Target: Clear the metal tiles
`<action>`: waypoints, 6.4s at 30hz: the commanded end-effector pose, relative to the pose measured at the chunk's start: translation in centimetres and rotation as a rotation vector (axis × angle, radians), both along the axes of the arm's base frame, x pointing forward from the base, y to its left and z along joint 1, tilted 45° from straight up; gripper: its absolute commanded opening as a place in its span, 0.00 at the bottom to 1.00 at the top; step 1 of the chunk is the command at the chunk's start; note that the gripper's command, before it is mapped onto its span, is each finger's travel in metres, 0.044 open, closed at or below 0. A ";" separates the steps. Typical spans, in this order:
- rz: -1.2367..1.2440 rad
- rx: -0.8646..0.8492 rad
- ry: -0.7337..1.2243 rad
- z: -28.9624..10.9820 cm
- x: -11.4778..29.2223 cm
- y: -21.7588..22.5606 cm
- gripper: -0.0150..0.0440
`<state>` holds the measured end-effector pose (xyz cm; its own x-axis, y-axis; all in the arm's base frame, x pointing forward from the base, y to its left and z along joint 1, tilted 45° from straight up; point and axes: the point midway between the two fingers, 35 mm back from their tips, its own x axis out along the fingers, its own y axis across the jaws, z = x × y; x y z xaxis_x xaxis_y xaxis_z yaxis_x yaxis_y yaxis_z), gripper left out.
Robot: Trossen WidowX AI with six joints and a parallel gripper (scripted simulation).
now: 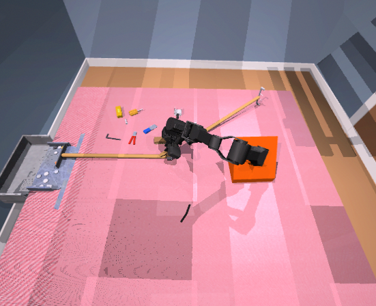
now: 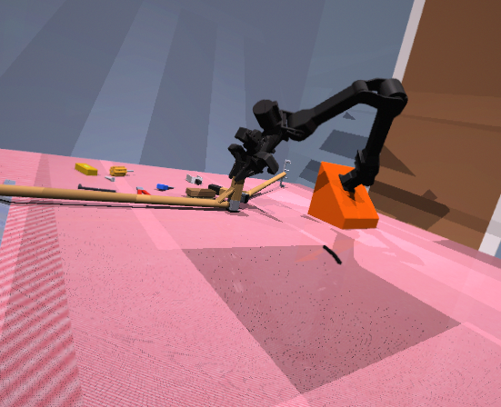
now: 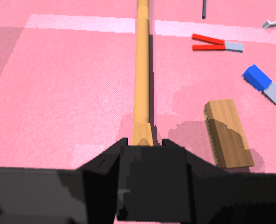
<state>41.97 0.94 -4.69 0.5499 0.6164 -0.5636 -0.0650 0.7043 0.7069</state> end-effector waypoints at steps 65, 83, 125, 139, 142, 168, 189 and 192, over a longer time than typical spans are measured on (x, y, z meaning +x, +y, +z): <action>-0.008 -0.004 -0.013 0.3 7.8 0.3 0.25; -0.008 -0.004 -0.014 0.4 9.6 0.6 0.25; -0.006 -0.003 -0.008 0.1 7.8 0.2 0.25; -0.006 -0.004 -0.007 0.0 6.6 -0.3 0.25; -0.006 -0.005 -0.007 0.0 6.3 -0.4 0.25; -0.007 -0.007 -0.006 -0.2 3.8 -1.1 0.25; -0.008 -0.009 -0.006 -0.3 1.7 -1.5 0.25; -0.008 -0.009 -0.006 -0.4 1.4 -1.6 0.25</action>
<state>43.70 -0.09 -5.31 0.5472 0.6142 -0.5687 -0.0665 0.7092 0.7019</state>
